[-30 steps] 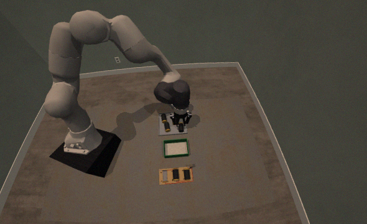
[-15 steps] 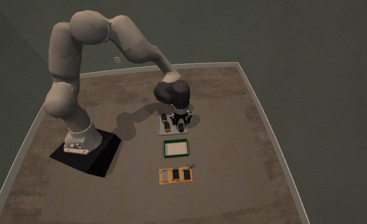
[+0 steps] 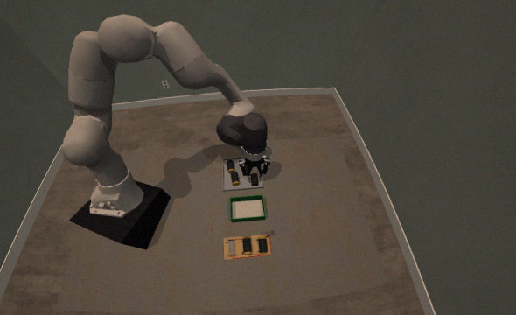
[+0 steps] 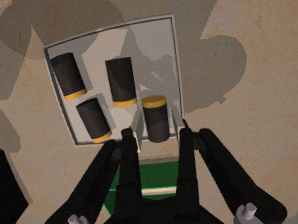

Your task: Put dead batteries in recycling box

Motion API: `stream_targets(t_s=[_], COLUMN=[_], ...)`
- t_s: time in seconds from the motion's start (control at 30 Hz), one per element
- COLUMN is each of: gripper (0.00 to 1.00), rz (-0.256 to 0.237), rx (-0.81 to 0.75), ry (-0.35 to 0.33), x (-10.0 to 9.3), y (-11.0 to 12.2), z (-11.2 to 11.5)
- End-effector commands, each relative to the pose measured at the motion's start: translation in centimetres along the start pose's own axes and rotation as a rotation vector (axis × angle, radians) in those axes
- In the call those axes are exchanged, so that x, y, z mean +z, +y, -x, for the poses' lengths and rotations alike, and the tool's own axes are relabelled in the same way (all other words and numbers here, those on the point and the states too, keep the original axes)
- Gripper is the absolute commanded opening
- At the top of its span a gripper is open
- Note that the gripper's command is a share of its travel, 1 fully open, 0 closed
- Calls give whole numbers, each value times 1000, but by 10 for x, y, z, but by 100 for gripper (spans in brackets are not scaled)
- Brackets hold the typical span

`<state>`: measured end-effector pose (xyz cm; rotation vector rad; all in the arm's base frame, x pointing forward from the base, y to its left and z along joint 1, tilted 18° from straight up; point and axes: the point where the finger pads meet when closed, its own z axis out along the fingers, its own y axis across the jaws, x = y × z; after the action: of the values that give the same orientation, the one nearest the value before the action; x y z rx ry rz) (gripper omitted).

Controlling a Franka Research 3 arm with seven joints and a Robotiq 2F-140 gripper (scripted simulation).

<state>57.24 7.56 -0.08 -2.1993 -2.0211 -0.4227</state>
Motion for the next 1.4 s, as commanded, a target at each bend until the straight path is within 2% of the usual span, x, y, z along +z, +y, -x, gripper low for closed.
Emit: stream_targets(t_s=[0.0,0.17,0.5,0.93,1.0,1.07,1.13,1.2,1.37], gripper=[29,29,29,29,29,29,29,29,29], rz=[3,3,3,3,3,3,3,3,3], rx=[-2,-2,-2,-2,-2,-2,-2,-2,-2], ry=[0,0,0,0,0,0,0,0,0], x=[-1,-12,-56,-65,-75,-95,-95,-111,-115], y=[1,1,1,1,1,1,1,1,1], z=[0,0,0,0,0,0,0,0,-1])
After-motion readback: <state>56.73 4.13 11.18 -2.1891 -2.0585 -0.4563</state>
